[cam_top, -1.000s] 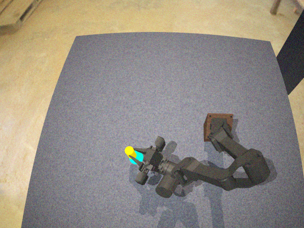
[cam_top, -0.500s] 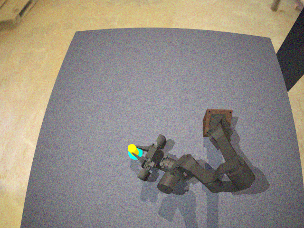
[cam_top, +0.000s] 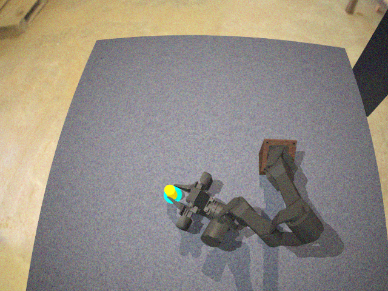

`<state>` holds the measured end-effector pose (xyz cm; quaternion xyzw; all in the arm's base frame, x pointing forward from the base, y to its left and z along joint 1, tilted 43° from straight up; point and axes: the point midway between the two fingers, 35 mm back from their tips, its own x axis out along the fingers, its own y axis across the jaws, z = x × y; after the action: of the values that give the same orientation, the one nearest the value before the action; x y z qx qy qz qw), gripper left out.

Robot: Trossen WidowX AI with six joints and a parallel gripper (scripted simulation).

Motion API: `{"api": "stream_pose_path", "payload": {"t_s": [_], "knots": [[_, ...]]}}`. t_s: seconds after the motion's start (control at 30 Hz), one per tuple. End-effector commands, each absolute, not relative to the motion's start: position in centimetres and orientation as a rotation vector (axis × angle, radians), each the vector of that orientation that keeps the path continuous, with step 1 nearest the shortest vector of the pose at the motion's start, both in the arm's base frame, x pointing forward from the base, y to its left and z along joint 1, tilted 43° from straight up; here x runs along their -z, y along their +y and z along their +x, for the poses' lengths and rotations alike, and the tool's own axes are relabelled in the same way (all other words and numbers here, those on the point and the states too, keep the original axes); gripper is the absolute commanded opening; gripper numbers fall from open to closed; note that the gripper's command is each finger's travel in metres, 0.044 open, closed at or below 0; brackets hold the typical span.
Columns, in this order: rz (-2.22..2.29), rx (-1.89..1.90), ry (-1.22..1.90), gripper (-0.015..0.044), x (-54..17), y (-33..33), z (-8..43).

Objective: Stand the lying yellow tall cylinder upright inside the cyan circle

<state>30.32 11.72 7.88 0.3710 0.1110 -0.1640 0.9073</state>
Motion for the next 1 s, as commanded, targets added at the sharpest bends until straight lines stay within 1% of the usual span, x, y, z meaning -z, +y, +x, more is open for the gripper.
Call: {"api": "stream_pose_path", "payload": {"t_s": [0.0, 0.13, 0.17, 0.37, 0.97], "knots": [[0.768, 0.342, 0.227, 0.0289, -7.8, 11.7, 30.3], [0.768, 0.342, 0.227, 0.0394, -7.8, 11.7, 30.3], [0.768, 0.342, 0.227, 0.04, -7.8, 11.7, 30.3], [0.769, 0.343, 0.228, 0.04, -8.4, 11.2, 30.4], [0.762, 0.349, 0.222, 0.04, -14.3, 5.6, 30.6]]}}
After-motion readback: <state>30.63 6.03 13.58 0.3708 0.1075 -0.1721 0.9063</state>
